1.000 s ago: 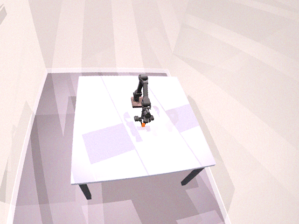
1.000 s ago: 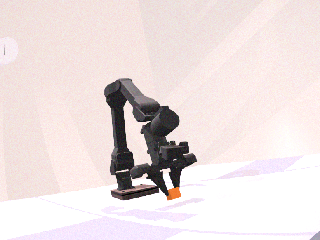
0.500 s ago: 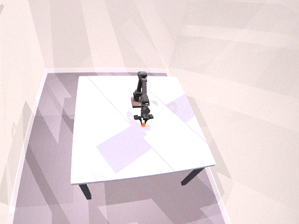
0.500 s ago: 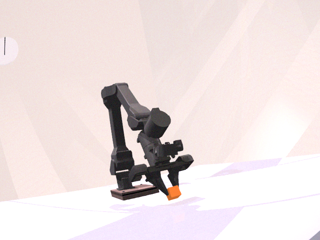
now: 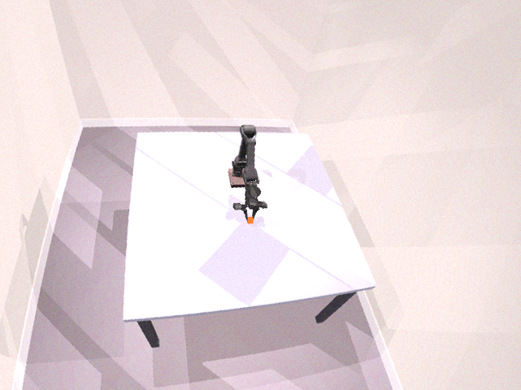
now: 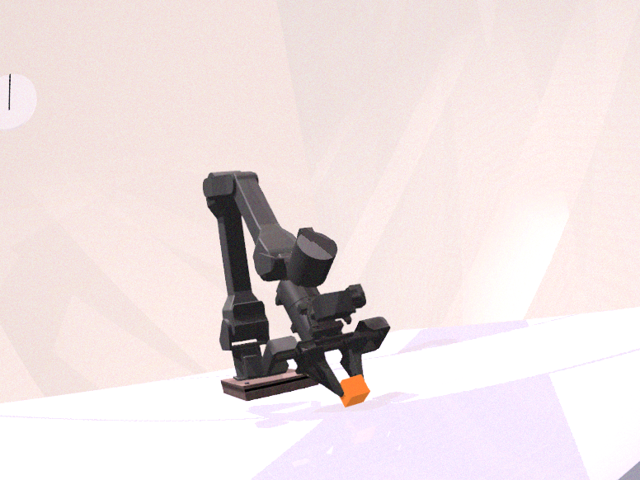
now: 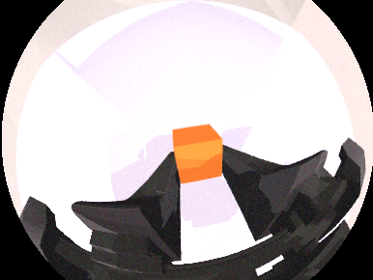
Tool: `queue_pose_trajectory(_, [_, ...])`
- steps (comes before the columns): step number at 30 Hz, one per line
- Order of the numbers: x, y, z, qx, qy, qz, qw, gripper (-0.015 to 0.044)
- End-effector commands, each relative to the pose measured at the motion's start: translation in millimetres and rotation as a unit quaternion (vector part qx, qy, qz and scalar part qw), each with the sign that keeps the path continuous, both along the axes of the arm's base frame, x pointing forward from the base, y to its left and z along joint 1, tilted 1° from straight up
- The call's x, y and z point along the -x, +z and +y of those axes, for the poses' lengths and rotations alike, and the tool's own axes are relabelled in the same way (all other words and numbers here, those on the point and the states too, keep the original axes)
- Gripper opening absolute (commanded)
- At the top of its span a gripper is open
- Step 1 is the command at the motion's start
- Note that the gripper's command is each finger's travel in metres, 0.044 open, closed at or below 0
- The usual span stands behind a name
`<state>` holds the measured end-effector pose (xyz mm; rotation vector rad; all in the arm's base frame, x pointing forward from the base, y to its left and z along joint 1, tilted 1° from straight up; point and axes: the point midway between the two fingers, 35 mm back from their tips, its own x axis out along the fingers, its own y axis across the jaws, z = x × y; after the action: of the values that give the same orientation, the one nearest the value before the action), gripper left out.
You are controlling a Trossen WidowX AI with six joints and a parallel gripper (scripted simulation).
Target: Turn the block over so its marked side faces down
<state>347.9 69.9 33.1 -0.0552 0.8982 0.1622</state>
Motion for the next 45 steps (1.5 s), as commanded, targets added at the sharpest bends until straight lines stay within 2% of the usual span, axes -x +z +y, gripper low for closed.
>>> queue_pose_trajectory(1, [-2, -9, 0, -0.003, -0.004, -0.022, 1.000, 0.0000])
queue_pose_trajectory(24, [12, -17, -2, -0.031, -0.009, -0.186, 0.982, 0.0000])
queue_pose_trajectory(43, [13, -17, -3, -0.034, -0.009, -0.201, 0.979, 0.0000])
queue_pose_trajectory(45, [13, -17, -3, -0.034, -0.009, -0.201, 0.979, 0.0053])
